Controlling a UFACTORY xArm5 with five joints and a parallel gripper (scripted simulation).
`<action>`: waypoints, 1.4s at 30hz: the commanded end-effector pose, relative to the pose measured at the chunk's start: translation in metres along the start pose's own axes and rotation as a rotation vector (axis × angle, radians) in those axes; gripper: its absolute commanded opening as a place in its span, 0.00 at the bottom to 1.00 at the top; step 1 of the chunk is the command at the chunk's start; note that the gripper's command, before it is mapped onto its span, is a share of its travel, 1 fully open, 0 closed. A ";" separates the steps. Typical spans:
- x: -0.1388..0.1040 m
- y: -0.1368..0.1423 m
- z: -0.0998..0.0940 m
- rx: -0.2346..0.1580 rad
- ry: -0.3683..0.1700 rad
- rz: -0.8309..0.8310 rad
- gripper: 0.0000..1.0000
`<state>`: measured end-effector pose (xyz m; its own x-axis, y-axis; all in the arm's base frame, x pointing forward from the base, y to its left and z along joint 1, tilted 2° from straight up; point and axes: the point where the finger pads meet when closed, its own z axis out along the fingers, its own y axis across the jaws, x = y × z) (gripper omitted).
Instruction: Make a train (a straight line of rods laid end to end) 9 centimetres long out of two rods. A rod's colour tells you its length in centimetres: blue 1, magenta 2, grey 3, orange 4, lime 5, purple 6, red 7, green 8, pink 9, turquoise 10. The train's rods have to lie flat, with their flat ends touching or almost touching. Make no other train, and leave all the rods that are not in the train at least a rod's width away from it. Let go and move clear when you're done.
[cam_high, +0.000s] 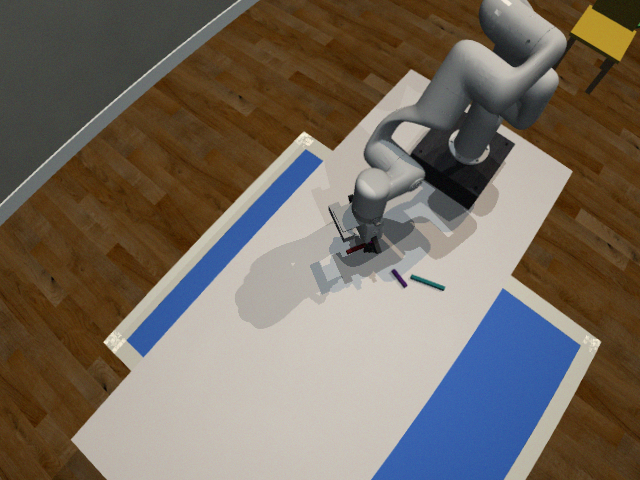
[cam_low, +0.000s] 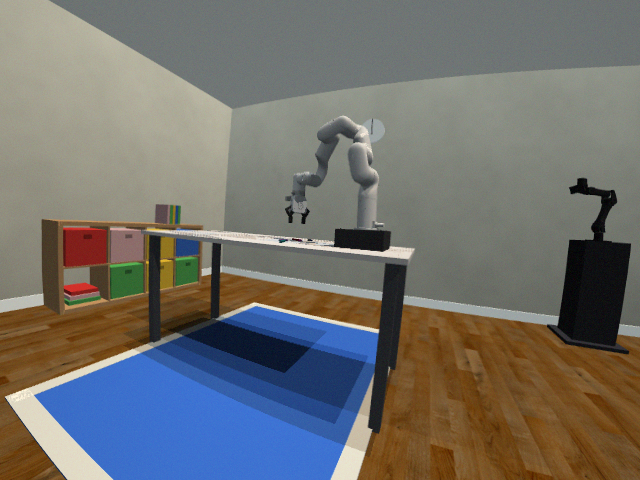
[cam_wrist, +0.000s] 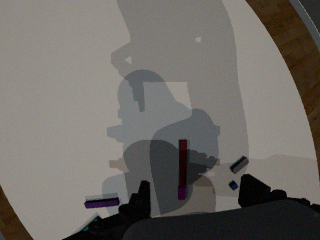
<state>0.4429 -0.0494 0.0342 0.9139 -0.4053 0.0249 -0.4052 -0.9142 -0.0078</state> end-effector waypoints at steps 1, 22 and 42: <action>0.001 0.000 -0.001 0.001 0.004 0.000 1.00; 0.001 0.000 -0.045 0.001 0.004 0.000 1.00; 0.001 0.000 -0.088 0.001 0.004 0.000 1.00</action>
<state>0.4401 -0.0491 0.1201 0.9139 -0.4053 0.0240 -0.4052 -0.9142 -0.0076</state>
